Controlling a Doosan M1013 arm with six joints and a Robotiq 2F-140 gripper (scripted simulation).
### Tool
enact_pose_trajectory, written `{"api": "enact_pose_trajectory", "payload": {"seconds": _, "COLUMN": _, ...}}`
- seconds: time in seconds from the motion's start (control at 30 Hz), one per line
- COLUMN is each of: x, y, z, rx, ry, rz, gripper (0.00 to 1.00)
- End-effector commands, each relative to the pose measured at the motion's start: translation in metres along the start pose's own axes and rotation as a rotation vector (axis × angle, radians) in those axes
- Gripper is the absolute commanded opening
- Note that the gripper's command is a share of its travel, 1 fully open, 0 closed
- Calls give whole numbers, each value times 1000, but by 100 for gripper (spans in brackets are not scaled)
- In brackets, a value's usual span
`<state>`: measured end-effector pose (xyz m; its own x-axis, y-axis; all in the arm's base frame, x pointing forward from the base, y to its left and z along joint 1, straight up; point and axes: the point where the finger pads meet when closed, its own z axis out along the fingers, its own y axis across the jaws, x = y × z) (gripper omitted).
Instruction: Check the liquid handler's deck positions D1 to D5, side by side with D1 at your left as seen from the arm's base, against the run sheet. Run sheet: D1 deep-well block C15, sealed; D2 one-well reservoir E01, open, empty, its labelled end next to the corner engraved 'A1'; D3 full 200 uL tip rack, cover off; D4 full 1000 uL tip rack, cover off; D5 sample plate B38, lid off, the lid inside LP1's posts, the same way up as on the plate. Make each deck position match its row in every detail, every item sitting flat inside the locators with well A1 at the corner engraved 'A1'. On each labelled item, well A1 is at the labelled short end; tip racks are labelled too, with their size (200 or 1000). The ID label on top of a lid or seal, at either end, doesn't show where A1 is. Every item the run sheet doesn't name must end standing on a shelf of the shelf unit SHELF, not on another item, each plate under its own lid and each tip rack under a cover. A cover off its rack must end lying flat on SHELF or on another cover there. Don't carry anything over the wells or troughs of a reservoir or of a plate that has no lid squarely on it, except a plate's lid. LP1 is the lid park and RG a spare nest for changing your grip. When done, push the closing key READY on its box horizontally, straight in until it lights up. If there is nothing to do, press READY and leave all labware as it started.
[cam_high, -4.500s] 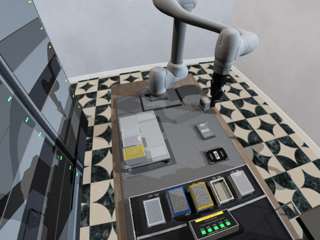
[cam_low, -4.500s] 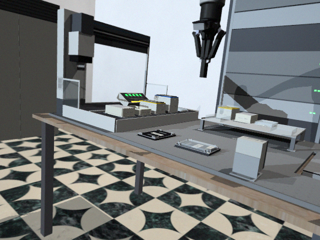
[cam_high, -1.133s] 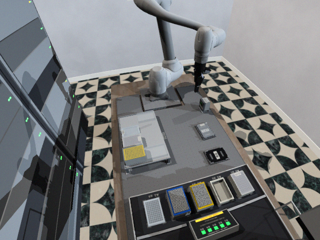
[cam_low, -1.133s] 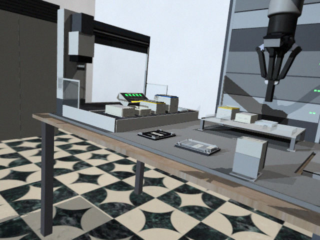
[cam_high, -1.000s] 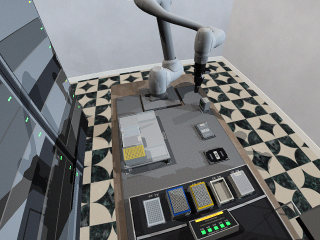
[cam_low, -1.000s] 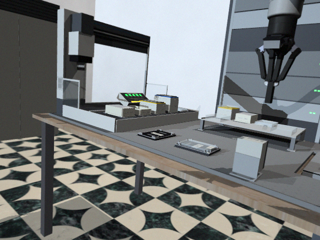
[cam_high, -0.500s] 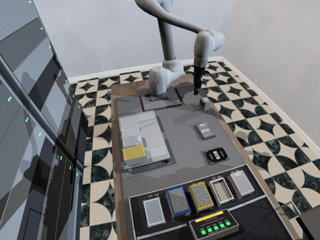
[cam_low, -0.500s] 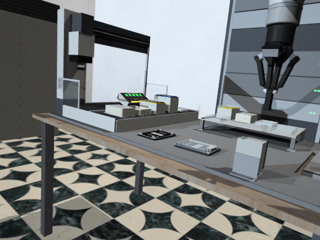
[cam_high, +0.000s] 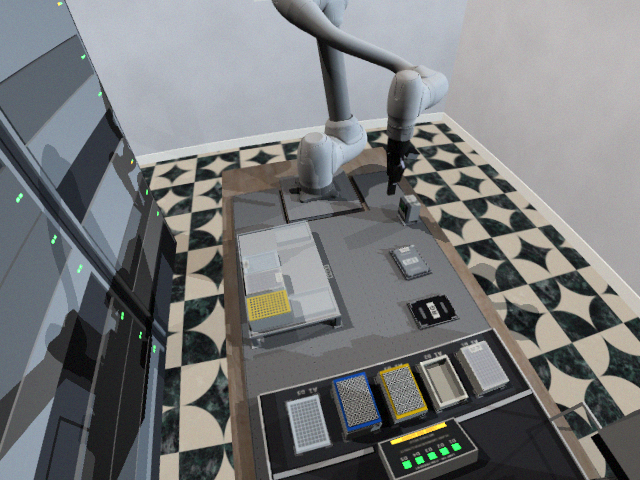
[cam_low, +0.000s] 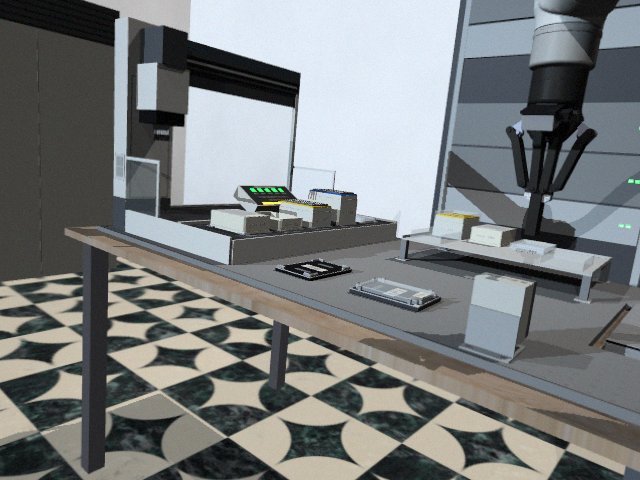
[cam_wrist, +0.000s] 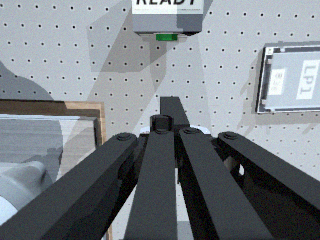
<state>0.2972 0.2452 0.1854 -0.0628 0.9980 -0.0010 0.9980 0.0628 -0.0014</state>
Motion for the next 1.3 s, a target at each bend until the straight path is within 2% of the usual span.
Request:
{"api": "enact_pose_trajectory", "payload": {"seconds": 0.0, "x": 0, "y": 0, "z": 4, "rx": -1, "ry": 1, "rz": 0, "gripper": 10}}
{"api": "enact_pose_trajectory", "payload": {"seconds": 1.27, "x": 0, "y": 0, "z": 61, "rx": -1, "ry": 1, "rz": 0, "gripper": 10}}
